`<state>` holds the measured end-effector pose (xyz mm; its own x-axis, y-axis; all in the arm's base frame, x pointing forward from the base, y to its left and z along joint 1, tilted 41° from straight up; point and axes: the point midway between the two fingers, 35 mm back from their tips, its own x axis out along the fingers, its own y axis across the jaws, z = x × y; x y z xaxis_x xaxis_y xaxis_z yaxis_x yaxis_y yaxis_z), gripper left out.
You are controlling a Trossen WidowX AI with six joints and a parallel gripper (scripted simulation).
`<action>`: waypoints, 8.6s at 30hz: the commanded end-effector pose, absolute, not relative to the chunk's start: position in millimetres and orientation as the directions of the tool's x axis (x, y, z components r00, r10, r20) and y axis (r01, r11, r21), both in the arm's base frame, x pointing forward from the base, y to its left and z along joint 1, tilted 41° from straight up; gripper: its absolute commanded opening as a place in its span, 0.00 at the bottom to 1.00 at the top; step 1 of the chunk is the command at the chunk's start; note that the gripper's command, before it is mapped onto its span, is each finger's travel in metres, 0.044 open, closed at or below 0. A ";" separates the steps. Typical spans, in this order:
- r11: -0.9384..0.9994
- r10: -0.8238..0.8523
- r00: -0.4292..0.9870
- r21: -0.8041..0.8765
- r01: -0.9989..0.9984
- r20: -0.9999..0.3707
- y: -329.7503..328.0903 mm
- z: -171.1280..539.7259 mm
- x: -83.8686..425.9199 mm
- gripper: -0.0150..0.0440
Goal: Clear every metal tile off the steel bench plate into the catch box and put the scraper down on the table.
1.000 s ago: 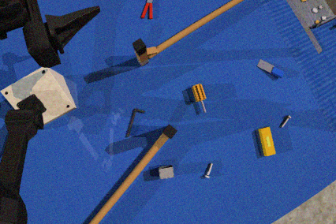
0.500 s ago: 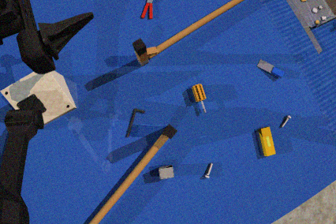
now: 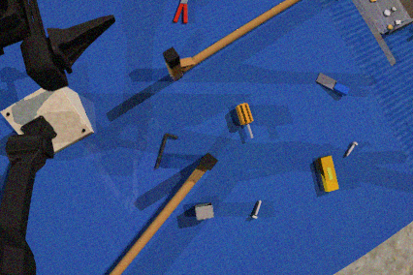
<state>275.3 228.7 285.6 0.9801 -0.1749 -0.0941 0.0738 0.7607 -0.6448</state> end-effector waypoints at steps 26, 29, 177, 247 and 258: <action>0.723 -0.259 0.946 -0.688 0.057 -0.194 231.4 272.7 350.2 1.00; 0.719 -0.271 0.939 -0.693 0.052 -0.210 230.5 269.5 360.9 1.00; 0.754 -0.503 0.544 -0.649 -0.103 -0.671 102.4 134.8 436.7 1.00; 0.755 -0.463 0.619 -0.648 -0.100 -0.635 54.0 103.0 324.0 1.00; 0.756 -0.462 0.618 -0.647 -0.100 -0.636 47.3 91.6 336.3 1.00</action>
<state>334.4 49.2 96.7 0.6216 -0.4643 -0.6309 -0.0904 0.7574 -0.6466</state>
